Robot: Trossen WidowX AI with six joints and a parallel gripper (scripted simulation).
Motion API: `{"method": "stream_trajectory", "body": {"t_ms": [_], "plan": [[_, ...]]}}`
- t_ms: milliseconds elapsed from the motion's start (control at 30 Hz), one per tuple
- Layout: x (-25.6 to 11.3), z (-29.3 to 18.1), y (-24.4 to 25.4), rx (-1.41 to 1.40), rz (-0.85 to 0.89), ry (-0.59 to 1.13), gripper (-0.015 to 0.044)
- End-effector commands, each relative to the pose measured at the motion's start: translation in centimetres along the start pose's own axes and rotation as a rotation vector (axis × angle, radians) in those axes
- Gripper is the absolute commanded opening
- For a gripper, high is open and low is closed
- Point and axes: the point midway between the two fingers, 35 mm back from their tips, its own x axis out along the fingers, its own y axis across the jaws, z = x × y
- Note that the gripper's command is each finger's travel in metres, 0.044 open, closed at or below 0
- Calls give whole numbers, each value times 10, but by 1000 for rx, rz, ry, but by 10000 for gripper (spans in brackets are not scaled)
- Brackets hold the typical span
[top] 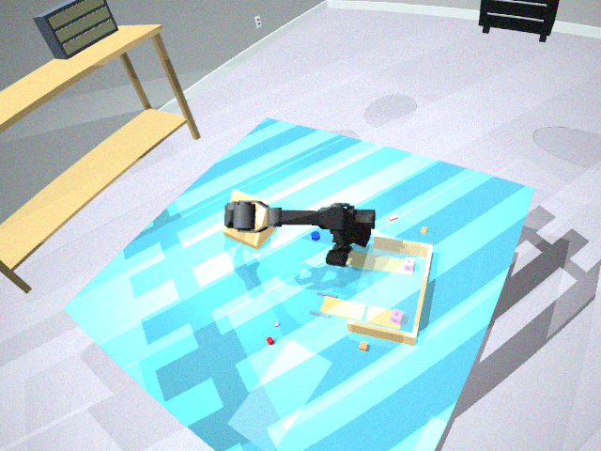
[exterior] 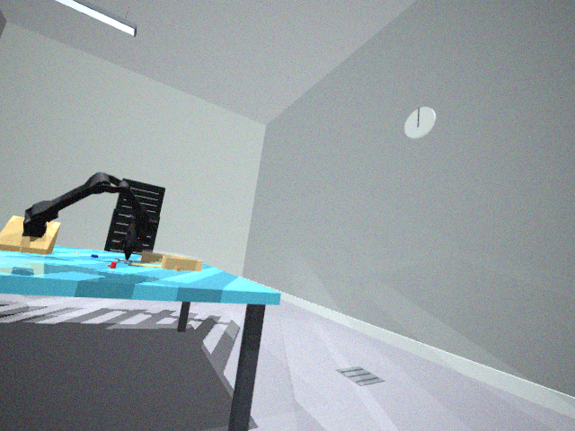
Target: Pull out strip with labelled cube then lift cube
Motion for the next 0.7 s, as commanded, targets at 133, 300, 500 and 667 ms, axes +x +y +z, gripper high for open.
{"method": "stream_trajectory", "body": {"t_ms": [133, 300, 500, 667], "plan": [[2, -1, 0, -3, -4, 1, 0], [3, -1, 0, -3, -4, 1, 0], [3, -1, 0, -3, -4, 1, 0], [4, -2, 0, -3, -4, 1, 0]]}}
